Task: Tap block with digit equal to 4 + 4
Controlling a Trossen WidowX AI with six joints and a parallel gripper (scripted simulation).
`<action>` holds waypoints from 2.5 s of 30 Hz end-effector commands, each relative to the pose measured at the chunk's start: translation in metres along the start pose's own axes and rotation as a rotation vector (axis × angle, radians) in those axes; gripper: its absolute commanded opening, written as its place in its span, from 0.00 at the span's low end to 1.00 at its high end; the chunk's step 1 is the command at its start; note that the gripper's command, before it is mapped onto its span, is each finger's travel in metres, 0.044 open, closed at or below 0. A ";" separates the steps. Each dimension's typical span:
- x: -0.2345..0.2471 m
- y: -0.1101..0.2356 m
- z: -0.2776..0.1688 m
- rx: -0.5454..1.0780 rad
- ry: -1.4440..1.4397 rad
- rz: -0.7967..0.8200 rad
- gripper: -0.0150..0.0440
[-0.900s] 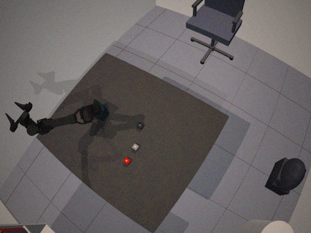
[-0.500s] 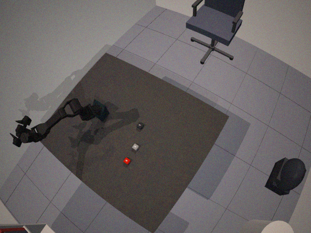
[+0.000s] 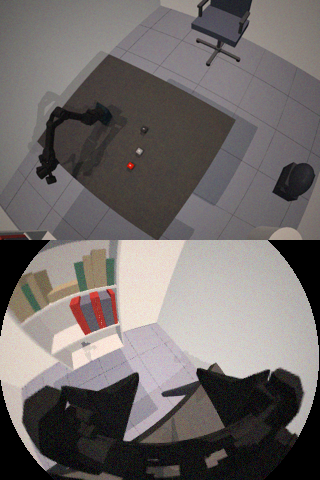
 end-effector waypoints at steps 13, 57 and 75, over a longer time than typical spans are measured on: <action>0.150 0.153 -0.151 0.380 0.858 0.593 0.93; 0.108 0.351 -0.312 0.174 1.889 1.010 0.67; 0.113 0.335 -0.326 0.171 1.889 1.008 0.29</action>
Point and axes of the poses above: the point midway between the two fingers, 35 mm back from their tips, its own y axis back along the fingers, its own x axis across the jaws, z = x × y, the point moved 8 cm from there along y, back along the fingers, and after that the axes turned 1 degree about y, right-handed, at the moved point
